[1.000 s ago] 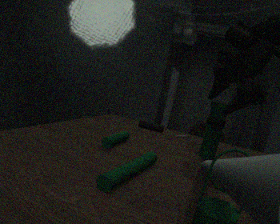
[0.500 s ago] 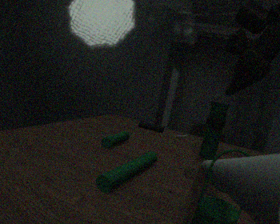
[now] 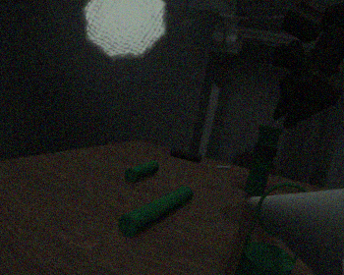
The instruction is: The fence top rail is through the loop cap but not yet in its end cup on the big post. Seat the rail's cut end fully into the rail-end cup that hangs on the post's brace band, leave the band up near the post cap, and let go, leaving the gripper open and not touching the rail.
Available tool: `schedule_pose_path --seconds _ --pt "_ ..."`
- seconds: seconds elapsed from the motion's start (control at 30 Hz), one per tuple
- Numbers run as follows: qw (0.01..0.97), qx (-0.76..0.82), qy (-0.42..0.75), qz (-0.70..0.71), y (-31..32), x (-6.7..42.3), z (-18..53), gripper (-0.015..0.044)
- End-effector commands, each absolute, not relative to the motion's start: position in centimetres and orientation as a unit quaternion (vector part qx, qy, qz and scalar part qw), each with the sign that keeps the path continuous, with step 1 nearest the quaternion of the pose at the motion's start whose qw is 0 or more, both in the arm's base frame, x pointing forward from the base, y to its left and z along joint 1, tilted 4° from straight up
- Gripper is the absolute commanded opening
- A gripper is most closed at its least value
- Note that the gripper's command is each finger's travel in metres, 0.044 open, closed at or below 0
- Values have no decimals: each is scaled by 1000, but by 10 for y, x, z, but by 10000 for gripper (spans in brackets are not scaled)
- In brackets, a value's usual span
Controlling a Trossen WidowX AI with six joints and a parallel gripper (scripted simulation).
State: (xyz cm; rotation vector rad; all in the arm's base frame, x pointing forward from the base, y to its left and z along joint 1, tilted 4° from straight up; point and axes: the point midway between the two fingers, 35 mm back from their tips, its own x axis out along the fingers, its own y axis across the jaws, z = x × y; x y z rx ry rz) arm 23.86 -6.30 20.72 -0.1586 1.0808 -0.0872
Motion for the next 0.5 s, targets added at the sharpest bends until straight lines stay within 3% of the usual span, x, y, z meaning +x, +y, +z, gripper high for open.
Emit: schedule_pose_path --seconds 0.0,0.3,0.47 --pt "794 -223 559 87 -56 245 185 440" --pt "569 -478 532 407 -40 251 138 440" --pt "549 -491 523 430 -39 251 135 440"
